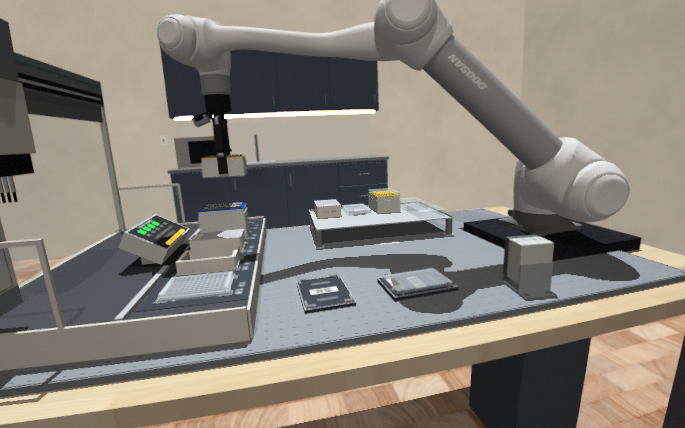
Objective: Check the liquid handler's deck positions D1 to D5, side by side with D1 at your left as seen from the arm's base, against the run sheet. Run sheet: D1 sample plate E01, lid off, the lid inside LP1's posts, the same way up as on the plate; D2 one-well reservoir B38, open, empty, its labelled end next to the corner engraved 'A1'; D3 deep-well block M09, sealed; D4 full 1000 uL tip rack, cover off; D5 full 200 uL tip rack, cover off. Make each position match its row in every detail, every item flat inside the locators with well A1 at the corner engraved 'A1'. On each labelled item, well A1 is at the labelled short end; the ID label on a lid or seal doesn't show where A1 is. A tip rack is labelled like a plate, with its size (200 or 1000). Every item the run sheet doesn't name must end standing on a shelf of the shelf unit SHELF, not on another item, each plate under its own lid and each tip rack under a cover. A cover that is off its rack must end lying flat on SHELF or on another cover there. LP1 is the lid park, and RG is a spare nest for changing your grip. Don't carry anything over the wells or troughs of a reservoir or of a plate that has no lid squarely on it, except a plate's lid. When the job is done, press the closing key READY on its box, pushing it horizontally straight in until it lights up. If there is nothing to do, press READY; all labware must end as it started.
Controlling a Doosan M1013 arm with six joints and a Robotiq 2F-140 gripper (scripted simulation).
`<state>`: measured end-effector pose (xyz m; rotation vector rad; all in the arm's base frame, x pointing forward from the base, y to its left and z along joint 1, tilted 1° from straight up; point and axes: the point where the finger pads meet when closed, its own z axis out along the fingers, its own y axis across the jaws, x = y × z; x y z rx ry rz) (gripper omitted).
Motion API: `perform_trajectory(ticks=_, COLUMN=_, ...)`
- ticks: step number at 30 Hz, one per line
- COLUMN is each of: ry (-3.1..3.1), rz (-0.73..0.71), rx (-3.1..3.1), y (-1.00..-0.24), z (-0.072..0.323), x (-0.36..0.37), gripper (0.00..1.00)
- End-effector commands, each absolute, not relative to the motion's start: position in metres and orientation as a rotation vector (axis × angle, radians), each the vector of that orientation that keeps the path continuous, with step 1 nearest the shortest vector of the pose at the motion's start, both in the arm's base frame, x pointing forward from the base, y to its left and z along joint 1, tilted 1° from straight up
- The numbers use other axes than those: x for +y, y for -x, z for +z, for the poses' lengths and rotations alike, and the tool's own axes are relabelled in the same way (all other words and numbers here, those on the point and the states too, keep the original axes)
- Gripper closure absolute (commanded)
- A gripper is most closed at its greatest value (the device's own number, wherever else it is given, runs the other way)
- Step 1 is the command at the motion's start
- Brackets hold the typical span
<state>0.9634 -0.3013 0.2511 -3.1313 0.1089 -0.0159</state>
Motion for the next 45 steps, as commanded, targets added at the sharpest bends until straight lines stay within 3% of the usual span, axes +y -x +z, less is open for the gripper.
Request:
perform_trajectory(ticks=1, ry=3.128, rz=-0.025, rx=0.113, y=-0.964, z=0.247, x=-0.298, gripper=0.9)
perform_trajectory(ticks=45, ry=3.128, rz=-0.022, rx=0.113, y=-0.965, z=0.182, x=-0.298, gripper=0.9)
